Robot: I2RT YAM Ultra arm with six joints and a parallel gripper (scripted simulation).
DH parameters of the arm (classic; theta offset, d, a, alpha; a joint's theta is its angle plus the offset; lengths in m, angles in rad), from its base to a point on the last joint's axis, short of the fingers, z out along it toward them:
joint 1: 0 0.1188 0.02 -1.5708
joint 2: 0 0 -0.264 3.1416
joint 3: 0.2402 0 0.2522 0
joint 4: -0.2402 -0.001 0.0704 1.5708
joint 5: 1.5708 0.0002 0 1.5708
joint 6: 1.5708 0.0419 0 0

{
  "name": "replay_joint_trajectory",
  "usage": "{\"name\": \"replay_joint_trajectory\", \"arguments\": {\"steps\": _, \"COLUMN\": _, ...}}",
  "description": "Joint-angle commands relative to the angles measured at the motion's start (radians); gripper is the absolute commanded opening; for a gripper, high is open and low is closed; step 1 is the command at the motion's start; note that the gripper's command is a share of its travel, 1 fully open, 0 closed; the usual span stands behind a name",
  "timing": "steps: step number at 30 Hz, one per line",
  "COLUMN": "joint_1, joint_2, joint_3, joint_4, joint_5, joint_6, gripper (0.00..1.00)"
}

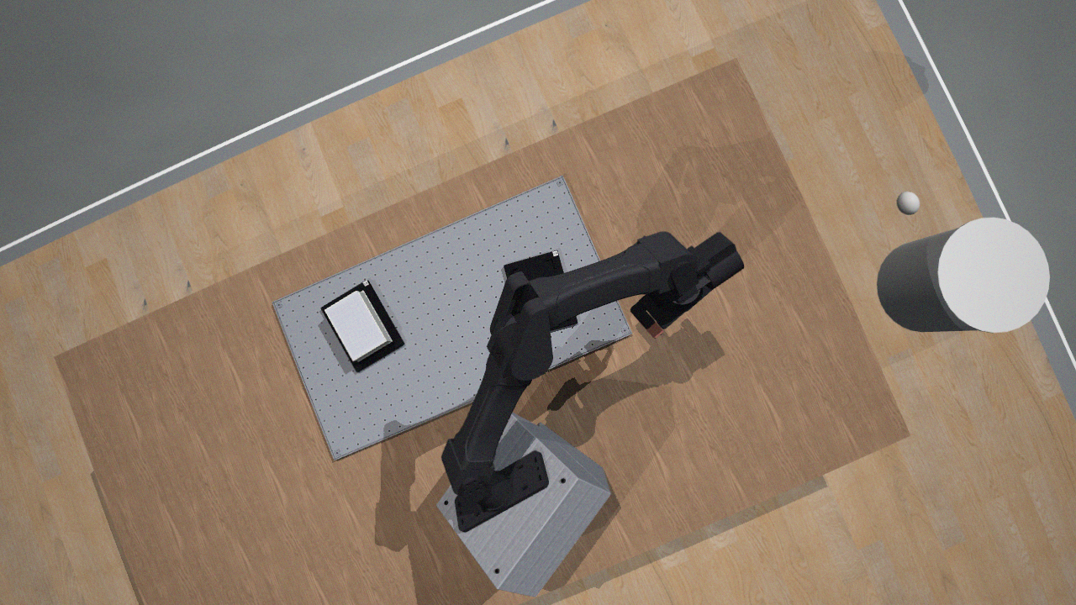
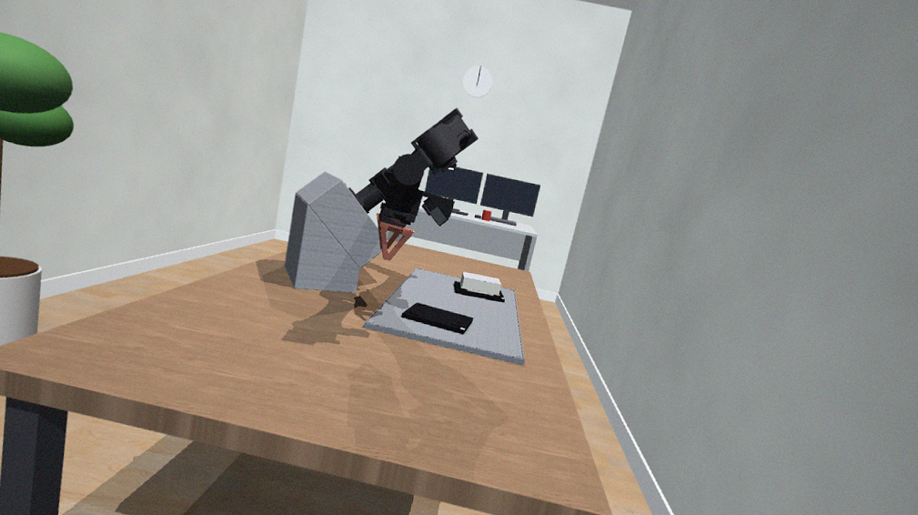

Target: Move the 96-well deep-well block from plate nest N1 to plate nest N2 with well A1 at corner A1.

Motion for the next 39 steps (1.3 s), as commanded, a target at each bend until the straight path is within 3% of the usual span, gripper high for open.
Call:
{"name": "replay_joint_trajectory", "arguments": {"steps": 1, "joint_1": -0.007, "joint_2": -0.007, "joint_3": 0.003, "joint_4": 0.000, "joint_5": 0.000, "joint_6": 0.000, "gripper": 1.00}}
{"name": "replay_joint_trajectory", "arguments": {"steps": 17, "joint_1": -0.007, "joint_2": -0.007, "joint_3": 0.003, "joint_4": 0.000, "joint_5": 0.000, "joint_6": 0.000, "gripper": 1.00}}
{"name": "replay_joint_trajectory", "arguments": {"steps": 18, "joint_1": 0.013, "joint_2": -0.029, "joint_3": -0.012, "joint_4": 0.016, "joint_5": 0.028, "joint_6": 0.029, "gripper": 1.00}}
{"name": "replay_joint_trajectory", "arguments": {"steps": 24, "joint_1": 0.058, "joint_2": -0.067, "joint_3": -0.027, "joint_4": 0.023, "joint_5": 0.021, "joint_6": 0.084, "gripper": 1.00}}
{"name": "replay_joint_trajectory", "arguments": {"steps": 25, "joint_1": 0.078, "joint_2": -0.077, "joint_3": -0.023, "joint_4": 0.018, "joint_5": 0.050, "joint_6": 0.107, "gripper": 1.00}}
{"name": "replay_joint_trajectory", "arguments": {"steps": 39, "joint_1": 0.211, "joint_2": -0.183, "joint_3": -0.100, "joint_4": 0.069, "joint_5": 0.090, "joint_6": 0.265, "gripper": 1.00}}
